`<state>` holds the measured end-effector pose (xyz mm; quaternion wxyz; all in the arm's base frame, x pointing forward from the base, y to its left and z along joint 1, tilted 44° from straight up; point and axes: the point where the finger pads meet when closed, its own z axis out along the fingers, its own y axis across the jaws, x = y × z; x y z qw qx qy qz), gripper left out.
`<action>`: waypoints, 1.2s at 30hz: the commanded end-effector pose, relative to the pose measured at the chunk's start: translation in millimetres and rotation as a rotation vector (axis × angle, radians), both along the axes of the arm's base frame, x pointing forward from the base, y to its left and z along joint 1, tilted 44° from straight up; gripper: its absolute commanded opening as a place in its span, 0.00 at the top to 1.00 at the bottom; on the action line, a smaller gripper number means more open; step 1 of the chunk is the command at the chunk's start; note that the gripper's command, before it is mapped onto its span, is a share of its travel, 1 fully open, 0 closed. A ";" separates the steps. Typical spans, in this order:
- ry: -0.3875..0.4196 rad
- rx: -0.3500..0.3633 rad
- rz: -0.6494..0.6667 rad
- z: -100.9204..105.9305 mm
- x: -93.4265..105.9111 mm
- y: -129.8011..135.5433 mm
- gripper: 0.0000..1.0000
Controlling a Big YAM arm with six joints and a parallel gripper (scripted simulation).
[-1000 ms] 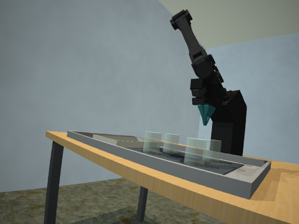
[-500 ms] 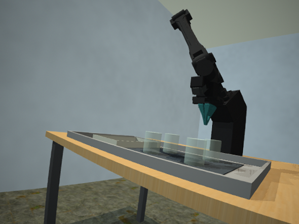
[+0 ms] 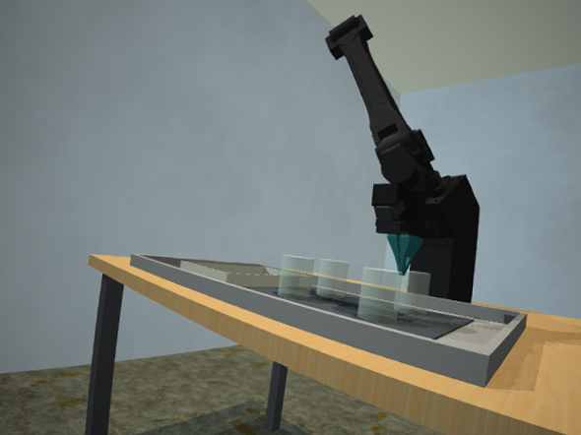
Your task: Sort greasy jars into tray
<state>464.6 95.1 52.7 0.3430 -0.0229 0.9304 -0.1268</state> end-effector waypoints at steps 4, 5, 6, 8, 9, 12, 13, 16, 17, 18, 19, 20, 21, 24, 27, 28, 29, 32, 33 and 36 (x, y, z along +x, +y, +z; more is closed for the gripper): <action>-0.008 -0.009 0.001 -3.9 14.8 -4.9 1.00; -0.008 -0.009 0.001 -3.9 14.8 -4.9 1.00; -0.008 -0.009 0.001 -1.5 17.9 -8.5 1.00; -0.008 -0.009 0.001 -1.5 17.9 -8.5 1.00; -0.008 -0.009 0.001 -1.5 17.9 -8.5 1.00; -0.008 -0.009 0.001 -1.5 17.9 -8.5 1.00; -0.008 -0.009 0.001 -1.5 17.9 -8.5 1.00; -0.008 -0.009 0.001 -1.0 18.4 -11.4 1.00; -0.008 -0.009 0.001 -1.0 18.4 -11.4 1.00; -0.008 -0.009 0.001 -1.0 18.4 -11.4 1.00; -0.008 -0.009 0.001 -1.0 18.4 -11.4 1.00; -0.008 -0.009 0.001 -1.0 18.4 -11.4 1.00; -0.008 -0.009 0.001 -1.0 18.4 -11.4 1.00; -0.008 -0.009 0.001 -0.9 18.5 -11.4 1.00; -0.008 -0.009 0.001 -0.6 18.8 -11.4 1.00; -0.008 -0.009 0.001 -0.6 18.9 -11.3 1.00; -0.008 -0.009 0.001 -0.5 19.0 -11.3 1.00; -0.008 -0.009 0.001 -0.2 19.3 -11.3 1.00; -0.008 -0.009 0.001 -0.1 19.4 -11.3 1.00; -0.008 -0.009 0.001 0.1 19.7 -11.2 1.00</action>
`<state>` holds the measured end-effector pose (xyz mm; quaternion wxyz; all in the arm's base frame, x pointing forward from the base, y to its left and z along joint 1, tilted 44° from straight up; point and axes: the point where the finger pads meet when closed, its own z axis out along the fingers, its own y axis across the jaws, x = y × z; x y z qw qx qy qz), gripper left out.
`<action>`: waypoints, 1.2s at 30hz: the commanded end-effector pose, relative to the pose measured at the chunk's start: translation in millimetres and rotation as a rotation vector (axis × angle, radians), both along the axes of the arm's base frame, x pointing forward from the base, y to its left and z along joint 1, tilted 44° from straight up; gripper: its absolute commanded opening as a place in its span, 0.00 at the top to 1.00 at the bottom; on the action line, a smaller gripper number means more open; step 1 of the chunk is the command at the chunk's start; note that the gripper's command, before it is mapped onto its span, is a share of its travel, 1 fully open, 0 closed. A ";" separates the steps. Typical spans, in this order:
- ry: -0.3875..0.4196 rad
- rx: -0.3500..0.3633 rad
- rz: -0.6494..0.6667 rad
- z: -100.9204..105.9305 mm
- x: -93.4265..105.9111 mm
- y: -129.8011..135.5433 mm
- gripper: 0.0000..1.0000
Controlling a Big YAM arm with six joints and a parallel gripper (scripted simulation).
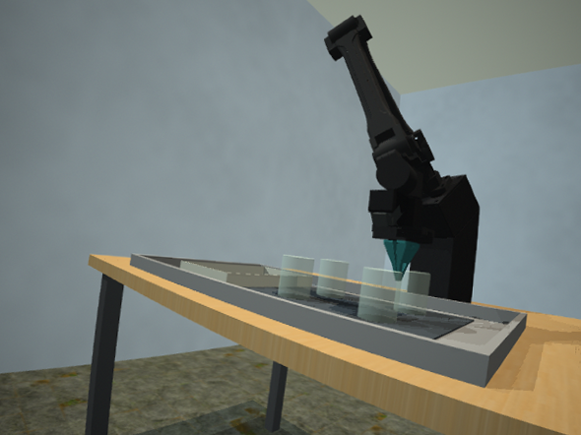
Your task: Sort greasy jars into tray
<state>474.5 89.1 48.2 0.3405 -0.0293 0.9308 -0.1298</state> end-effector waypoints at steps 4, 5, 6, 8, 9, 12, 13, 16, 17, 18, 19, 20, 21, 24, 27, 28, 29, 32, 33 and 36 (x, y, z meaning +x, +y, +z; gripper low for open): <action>-0.015 0.001 -0.009 4.8 10.0 -5.2 1.00; -0.015 0.001 -0.009 4.9 10.1 -5.2 1.00; -0.015 0.001 -0.009 4.9 10.2 -5.2 1.00; -0.015 0.001 -0.009 5.1 10.4 -5.1 1.00; -0.015 0.001 -0.009 5.2 10.5 -5.1 1.00; -0.015 0.001 -0.009 5.4 10.8 -5.1 1.00; -0.015 0.001 -0.009 5.5 10.9 -5.0 1.00; -0.015 0.001 -0.009 5.8 11.2 -5.0 1.00; -0.015 0.001 -0.009 5.9 11.3 -5.0 1.00; -0.015 0.001 -0.009 5.9 11.3 -5.0 1.00; -0.015 0.001 -0.009 5.9 11.3 -5.0 1.00; -0.015 0.001 -0.009 6.0 11.4 -5.0 1.00; -0.015 0.001 -0.009 6.0 11.5 -4.9 1.00; -0.015 0.001 -0.009 6.3 11.8 -4.9 1.00; -0.015 0.001 -0.009 6.6 12.1 -4.8 1.00; -0.015 0.001 -0.009 6.6 12.2 -4.8 1.00; -0.015 0.001 -0.009 6.7 12.3 -4.8 1.00; -0.015 0.001 -0.009 7.0 12.6 -4.7 1.00; -0.015 0.001 -0.009 7.1 12.7 -4.7 1.00; -0.015 0.001 -0.009 7.1 12.8 -4.7 1.00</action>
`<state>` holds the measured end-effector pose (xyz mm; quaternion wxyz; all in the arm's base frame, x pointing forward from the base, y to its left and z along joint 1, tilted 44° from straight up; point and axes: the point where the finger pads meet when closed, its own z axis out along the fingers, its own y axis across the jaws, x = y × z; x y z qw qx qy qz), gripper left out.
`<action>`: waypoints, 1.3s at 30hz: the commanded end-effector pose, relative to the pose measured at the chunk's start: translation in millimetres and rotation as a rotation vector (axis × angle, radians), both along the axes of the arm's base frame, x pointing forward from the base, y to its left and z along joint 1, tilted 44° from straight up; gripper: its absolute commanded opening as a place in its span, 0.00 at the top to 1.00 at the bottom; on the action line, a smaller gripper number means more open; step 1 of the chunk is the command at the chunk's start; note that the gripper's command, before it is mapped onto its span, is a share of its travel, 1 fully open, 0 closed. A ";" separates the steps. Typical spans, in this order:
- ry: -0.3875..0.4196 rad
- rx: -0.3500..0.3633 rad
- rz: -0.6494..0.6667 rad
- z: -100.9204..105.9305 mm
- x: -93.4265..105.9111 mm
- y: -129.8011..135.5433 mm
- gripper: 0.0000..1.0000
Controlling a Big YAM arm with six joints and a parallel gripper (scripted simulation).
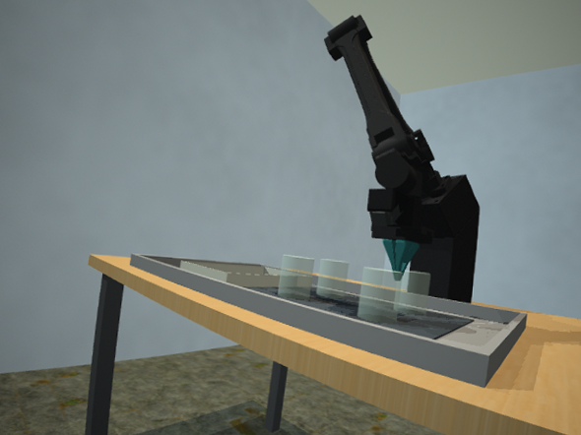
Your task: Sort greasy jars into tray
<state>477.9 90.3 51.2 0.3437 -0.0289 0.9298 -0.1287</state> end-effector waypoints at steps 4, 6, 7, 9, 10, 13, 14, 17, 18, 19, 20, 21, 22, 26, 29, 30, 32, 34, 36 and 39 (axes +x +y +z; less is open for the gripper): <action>-0.008 -0.001 -0.010 4.5 9.9 -5.8 1.00; -0.008 -0.001 -0.010 4.7 10.1 -5.7 1.00; -0.008 -0.001 -0.010 4.8 10.2 -5.7 1.00; -0.008 -0.001 -0.010 4.9 10.4 -5.7 1.00; -0.008 -0.001 -0.010 5.0 10.5 -5.7 1.00; -0.008 -0.001 -0.010 5.3 10.8 -5.6 1.00; -0.008 -0.001 -0.010 5.4 10.9 -5.6 1.00; -0.008 -0.001 -0.010 5.4 11.0 -5.6 1.00; -0.008 -0.001 -0.010 5.5 11.1 -5.6 1.00; -0.008 -0.001 -0.010 5.6 11.2 -5.5 1.00; -0.008 -0.001 -0.010 5.7 11.3 -5.5 1.00; -0.008 -0.001 -0.010 5.8 11.4 -5.5 1.00; -0.008 -0.001 -0.010 5.9 11.5 -5.5 1.00; -0.008 -0.001 -0.010 6.2 11.9 -5.4 1.00; -0.008 -0.001 -0.010 6.5 12.2 -5.4 1.00; -0.008 -0.001 -0.010 6.5 12.3 -5.4 1.00; -0.008 -0.001 -0.010 6.7 12.5 -5.3 1.00; -0.008 -0.001 -0.010 6.7 12.5 -5.3 1.00; -0.008 -0.001 -0.010 6.9 12.7 -5.3 1.00; -0.008 -0.001 -0.010 7.1 13.0 -5.2 1.00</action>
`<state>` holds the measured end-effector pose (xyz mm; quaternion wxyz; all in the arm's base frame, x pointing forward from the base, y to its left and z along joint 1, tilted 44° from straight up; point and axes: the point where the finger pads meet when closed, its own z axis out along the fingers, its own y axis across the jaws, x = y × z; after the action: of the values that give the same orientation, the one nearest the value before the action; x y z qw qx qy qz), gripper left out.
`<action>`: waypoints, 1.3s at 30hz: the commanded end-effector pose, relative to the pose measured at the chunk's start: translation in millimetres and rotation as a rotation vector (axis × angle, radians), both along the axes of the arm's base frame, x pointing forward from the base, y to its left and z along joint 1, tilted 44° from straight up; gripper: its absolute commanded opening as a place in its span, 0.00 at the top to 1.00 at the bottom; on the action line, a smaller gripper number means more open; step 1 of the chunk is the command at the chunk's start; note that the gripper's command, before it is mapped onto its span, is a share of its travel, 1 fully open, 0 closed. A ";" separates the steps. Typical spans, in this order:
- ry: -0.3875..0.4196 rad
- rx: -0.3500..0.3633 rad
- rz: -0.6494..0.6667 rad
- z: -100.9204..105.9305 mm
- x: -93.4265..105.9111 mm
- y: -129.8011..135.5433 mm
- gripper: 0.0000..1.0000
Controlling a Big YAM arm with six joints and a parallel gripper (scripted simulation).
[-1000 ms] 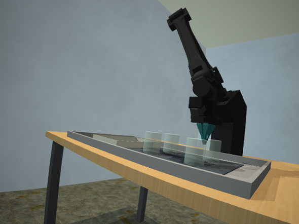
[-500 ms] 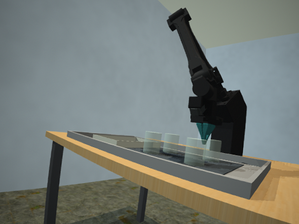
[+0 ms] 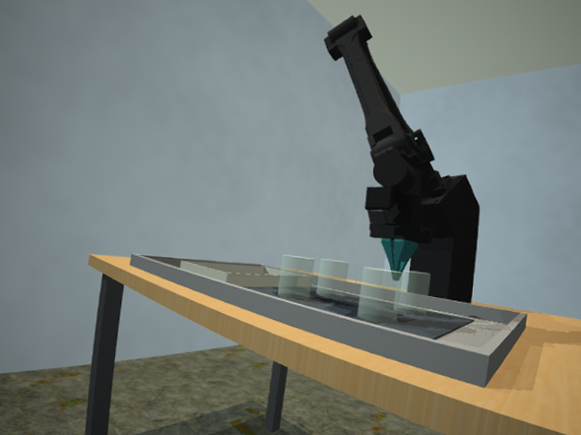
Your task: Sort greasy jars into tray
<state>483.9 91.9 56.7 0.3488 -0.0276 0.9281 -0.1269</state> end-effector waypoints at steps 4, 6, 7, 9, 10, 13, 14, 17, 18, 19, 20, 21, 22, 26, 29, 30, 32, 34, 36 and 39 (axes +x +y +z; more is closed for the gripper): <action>0.003 -0.005 -0.010 1.9 7.4 -6.8 1.00; 0.003 -0.005 -0.010 2.1 7.6 -6.8 1.00; 0.003 -0.005 -0.010 2.2 7.8 -6.8 1.00; 0.003 -0.005 -0.010 2.4 8.0 -6.7 1.00; 0.003 -0.005 -0.010 2.4 8.1 -6.7 1.00; 0.003 -0.005 -0.010 2.5 8.2 -6.7 1.00; 0.003 -0.005 -0.010 2.6 8.3 -6.7 1.00; 0.003 -0.005 -0.010 2.9 8.6 -6.6 1.00; 0.003 -0.005 -0.010 3.0 8.7 -6.6 1.00; 0.003 -0.005 -0.010 3.0 8.8 -6.6 1.00; 0.003 -0.005 -0.010 3.1 8.9 -6.6 1.00; 0.003 -0.005 -0.010 3.2 9.0 -6.5 1.00; 0.003 -0.005 -0.010 3.3 9.1 -6.5 1.00; 0.003 -0.005 -0.010 3.6 9.5 -6.5 1.00; 0.003 -0.005 -0.010 3.7 9.6 -6.4 1.00; 0.003 -0.005 -0.010 3.8 9.7 -6.4 1.00; 0.003 -0.005 -0.010 4.0 9.9 -6.4 1.00; 0.003 -0.005 -0.010 4.1 10.1 -6.3 1.00; 0.003 -0.005 -0.010 4.3 10.3 -6.3 1.00; 0.003 -0.005 -0.010 4.6 10.6 -6.3 1.00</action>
<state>487.2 92.6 60.1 0.3492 -0.0275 0.9280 -0.1268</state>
